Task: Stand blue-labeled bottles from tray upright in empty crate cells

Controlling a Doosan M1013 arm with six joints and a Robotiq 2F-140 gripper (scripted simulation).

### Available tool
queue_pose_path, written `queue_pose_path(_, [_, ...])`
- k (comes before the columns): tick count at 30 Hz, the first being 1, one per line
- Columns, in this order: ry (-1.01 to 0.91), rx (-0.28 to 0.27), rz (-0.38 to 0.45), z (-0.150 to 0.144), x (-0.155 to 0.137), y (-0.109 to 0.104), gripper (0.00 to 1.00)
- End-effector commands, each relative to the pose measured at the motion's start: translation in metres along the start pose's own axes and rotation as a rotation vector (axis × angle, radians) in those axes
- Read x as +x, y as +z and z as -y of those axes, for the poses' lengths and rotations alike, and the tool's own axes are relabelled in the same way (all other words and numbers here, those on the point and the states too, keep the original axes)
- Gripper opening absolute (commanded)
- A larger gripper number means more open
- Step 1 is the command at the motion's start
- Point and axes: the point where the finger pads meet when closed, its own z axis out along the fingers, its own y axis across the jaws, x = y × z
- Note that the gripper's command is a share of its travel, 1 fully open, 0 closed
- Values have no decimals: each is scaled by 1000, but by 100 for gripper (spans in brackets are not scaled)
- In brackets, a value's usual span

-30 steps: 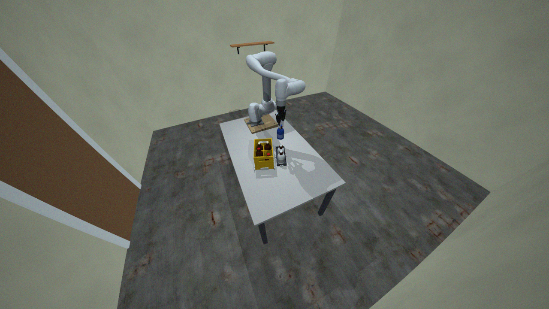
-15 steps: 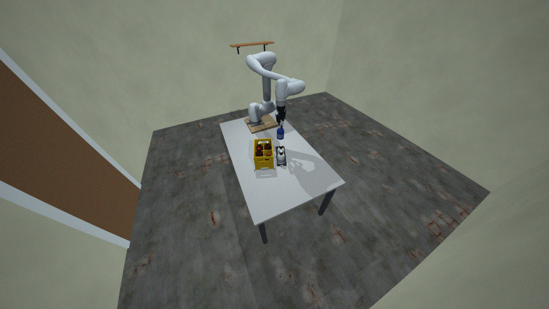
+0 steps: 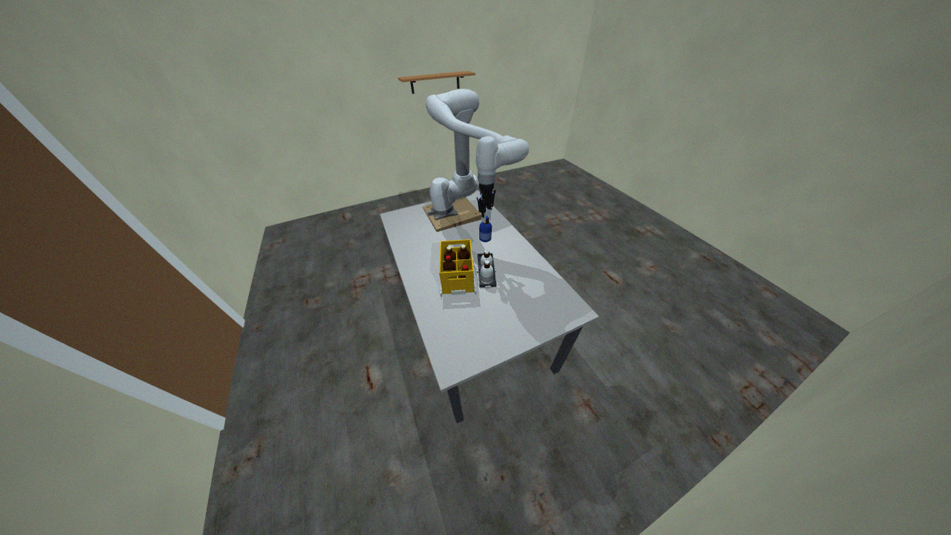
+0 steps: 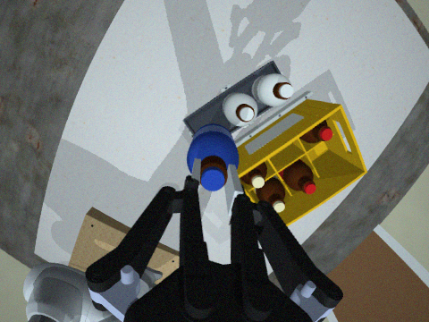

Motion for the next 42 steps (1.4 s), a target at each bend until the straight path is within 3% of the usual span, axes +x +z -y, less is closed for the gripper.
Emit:
queue_pose_path(1, [0,0,0,-1,0,0,0])
queue_pose_path(42, [0,0,0,-34,-1,0,0])
